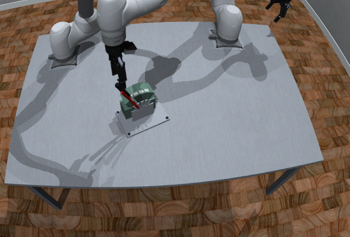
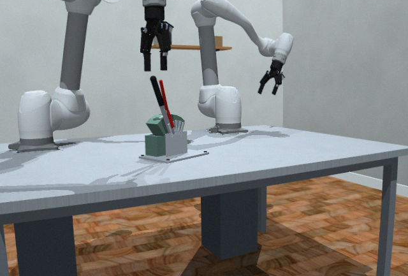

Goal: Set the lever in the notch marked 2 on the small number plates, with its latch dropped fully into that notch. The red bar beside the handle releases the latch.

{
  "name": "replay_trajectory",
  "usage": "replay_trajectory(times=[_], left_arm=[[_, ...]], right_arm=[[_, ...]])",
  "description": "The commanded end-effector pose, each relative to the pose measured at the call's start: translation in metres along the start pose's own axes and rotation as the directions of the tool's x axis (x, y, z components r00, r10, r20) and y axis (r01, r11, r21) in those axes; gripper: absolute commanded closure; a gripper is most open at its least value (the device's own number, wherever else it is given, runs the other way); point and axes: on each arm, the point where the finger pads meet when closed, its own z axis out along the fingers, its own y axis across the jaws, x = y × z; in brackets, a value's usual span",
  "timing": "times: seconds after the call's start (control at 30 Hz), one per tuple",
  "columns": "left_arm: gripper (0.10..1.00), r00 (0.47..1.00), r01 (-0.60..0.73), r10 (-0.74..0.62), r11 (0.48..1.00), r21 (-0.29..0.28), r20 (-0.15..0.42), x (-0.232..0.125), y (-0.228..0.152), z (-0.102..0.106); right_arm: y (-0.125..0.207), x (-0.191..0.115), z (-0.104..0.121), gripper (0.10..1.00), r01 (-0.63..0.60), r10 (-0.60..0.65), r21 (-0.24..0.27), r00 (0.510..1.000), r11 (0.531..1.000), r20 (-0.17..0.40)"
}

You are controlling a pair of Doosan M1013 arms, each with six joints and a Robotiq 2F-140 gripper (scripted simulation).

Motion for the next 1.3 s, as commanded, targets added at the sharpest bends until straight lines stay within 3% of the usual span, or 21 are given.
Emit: replay_trajectory(times=[0.0, 0.77, 1.27], left_arm=[[0.098, 1.000, 0.000, 0.000, 1.000, 0.001, -0.001, 0.000, 0.000, -0.001], [0.098, 1.000, 0.000, 0.000, 1.000, 0.001, -0.001, 0.000, 0.000, -0.001], [0.098, 1.000, 0.000, 0.000, 1.000, 0.001, -0.001, 0.000, 0.000, -0.001]], right_arm=[[0.000, 0.000, -0.001, 0.489, 0.000, 0.000, -0.001, 1.000, 1.000, -0.001], [0.000, 0.000, 0.009, 0.489, 0.000, 0.000, -0.001, 1.000, 1.000, -0.001], [0.000, 0.000, 0.041, 0.489, 0.000, 0.000, -0.001, 1.000, 1.000, -0.001]])
